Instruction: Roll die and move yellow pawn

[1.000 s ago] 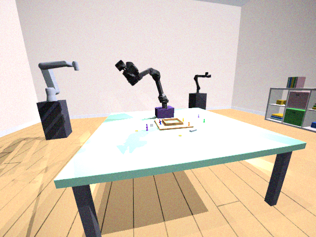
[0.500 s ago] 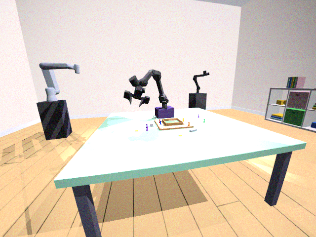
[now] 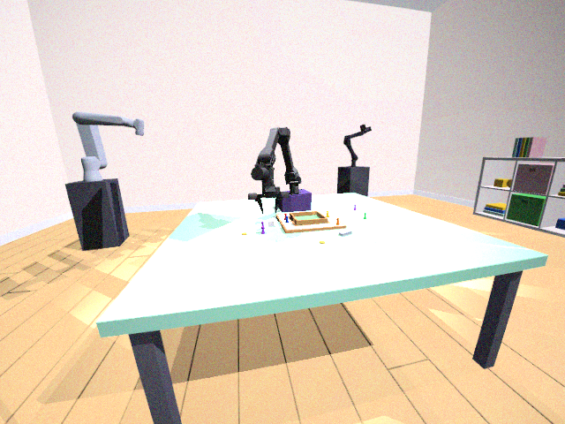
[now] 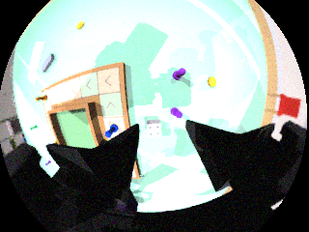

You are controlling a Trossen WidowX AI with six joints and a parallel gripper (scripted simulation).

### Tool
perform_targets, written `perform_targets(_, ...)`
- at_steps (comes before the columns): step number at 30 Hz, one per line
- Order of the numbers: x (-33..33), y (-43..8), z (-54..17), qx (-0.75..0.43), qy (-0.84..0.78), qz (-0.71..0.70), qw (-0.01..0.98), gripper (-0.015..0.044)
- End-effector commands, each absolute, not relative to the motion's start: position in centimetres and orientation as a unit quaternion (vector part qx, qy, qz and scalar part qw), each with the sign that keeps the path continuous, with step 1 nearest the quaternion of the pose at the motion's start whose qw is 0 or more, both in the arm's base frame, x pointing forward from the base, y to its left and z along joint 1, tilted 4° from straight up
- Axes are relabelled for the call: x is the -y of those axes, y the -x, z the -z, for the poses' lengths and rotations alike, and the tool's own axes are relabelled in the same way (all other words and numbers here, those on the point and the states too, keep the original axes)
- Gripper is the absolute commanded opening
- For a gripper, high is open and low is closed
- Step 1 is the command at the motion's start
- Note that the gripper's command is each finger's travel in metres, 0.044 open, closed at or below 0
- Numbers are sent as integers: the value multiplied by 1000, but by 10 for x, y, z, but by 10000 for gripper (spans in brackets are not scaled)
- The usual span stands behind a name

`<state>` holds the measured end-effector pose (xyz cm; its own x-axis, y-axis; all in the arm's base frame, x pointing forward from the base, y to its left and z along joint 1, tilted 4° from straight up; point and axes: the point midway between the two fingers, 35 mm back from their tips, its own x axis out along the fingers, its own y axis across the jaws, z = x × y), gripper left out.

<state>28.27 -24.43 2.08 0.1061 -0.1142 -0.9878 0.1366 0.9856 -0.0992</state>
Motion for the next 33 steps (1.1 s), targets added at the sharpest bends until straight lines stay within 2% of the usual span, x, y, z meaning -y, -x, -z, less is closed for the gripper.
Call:
perform_targets(1, 232, -264, -11, -701, -18, 80, 708, 275)
perform_targets(33, 236, -261, 28, -702, -18, 81, 708, 275)
